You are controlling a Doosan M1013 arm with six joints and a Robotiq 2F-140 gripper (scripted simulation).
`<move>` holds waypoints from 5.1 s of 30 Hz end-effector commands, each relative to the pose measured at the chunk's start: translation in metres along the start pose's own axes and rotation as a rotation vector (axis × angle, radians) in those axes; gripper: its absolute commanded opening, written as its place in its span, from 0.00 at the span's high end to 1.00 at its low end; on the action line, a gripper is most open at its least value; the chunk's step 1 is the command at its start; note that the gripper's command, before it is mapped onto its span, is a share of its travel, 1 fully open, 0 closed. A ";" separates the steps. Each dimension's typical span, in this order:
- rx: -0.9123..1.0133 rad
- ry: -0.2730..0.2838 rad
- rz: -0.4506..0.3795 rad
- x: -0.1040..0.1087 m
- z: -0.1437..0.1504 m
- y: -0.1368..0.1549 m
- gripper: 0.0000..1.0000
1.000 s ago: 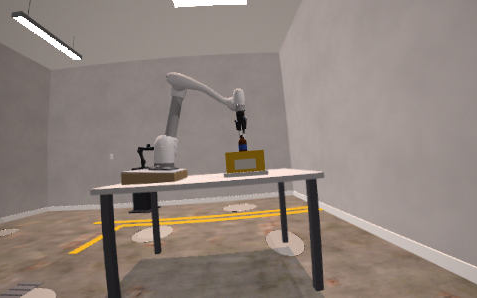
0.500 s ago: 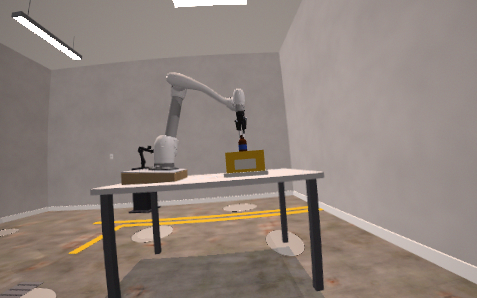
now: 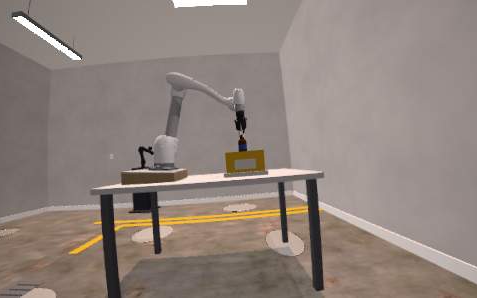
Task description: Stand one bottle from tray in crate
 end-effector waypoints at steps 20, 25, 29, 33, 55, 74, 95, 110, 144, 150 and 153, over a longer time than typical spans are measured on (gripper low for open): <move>0.000 0.000 0.000 0.000 0.007 0.024 1.00; 0.000 0.000 0.000 0.000 0.010 0.033 1.00; 0.000 0.000 0.000 0.000 0.011 0.036 1.00; 0.000 0.000 0.000 0.000 0.013 0.045 1.00; 0.000 0.000 0.000 0.000 0.027 0.090 1.00; 0.000 0.000 0.000 0.000 0.039 0.129 1.00; 0.000 0.000 0.000 0.000 0.049 0.162 1.00; 0.000 0.000 0.000 0.000 0.054 0.180 1.00; 0.000 0.000 0.000 0.000 0.057 0.191 1.00; 0.000 0.000 0.000 0.000 0.057 0.191 1.00; 0.000 0.000 0.000 0.000 0.057 0.191 1.00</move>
Point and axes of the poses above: the point where the finger pads meet when closed, its own x axis back along the fingers, its own z axis across the jaws, y = z × x, the point moved 4 cm from there along x, back along the fingers, and after that the axes turned 2 degrees about x, right-handed, at the moved point
